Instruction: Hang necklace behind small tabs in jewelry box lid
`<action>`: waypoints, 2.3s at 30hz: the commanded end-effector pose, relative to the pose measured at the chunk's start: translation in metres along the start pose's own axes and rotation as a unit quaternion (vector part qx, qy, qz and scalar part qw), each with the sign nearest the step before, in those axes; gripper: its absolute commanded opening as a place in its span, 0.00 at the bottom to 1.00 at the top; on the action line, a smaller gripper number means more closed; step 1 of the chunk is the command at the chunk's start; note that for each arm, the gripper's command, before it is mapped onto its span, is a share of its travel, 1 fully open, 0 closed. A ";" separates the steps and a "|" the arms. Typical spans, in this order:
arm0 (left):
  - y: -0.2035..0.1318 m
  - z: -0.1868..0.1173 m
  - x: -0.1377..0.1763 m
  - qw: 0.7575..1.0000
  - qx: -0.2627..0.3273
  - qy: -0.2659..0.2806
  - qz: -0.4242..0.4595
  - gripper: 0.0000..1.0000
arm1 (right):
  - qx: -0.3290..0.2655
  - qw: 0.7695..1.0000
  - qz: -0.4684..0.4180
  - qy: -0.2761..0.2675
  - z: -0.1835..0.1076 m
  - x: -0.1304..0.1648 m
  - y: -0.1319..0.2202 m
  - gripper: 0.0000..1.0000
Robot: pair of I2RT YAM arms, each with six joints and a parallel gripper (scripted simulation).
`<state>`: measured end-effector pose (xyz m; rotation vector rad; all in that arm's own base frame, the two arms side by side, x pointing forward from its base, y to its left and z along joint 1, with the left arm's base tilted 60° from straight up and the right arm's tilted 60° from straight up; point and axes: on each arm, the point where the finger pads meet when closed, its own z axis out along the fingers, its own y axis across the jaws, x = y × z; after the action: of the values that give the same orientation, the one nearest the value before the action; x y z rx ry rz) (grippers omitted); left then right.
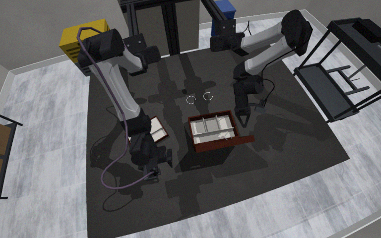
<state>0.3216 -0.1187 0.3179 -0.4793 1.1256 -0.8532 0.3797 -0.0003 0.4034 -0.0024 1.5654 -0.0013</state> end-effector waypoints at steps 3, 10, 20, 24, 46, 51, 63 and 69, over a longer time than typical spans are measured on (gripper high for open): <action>0.020 -0.002 -0.002 0.988 0.002 0.068 0.138 0.00 | -0.001 0.999 0.004 -0.038 -0.020 -0.033 0.002 1.00; 0.034 0.017 -0.030 0.976 -0.037 0.068 0.204 0.00 | -0.002 0.999 0.004 -0.036 -0.020 -0.031 0.003 1.00; 0.032 0.045 -0.059 0.942 -0.065 0.113 0.308 0.00 | 0.000 0.999 0.004 -0.035 -0.020 -0.031 0.002 1.00; 0.020 0.053 -0.080 0.944 -0.062 0.086 0.312 0.00 | 0.000 1.000 0.005 -0.025 -0.014 -0.024 0.002 1.00; 0.014 0.073 -0.143 0.884 -0.109 0.148 0.431 0.00 | 0.001 1.000 0.004 0.015 0.002 0.011 0.000 1.00; 0.003 0.070 -0.156 0.884 -0.109 0.126 0.436 0.00 | 0.001 1.000 0.004 0.004 0.003 0.001 0.000 1.00; -0.008 0.072 -0.163 0.887 -0.094 0.108 0.438 0.00 | 0.001 1.000 0.005 -0.017 -0.003 -0.013 0.000 1.00; -0.009 0.072 -0.164 0.887 -0.093 0.107 0.439 0.00 | 0.001 1.000 0.005 -0.019 -0.003 -0.015 0.000 1.00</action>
<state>0.3785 0.0000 0.4016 -0.0008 1.5746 0.0002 0.3790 0.0000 0.4015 0.0000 1.5725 0.0001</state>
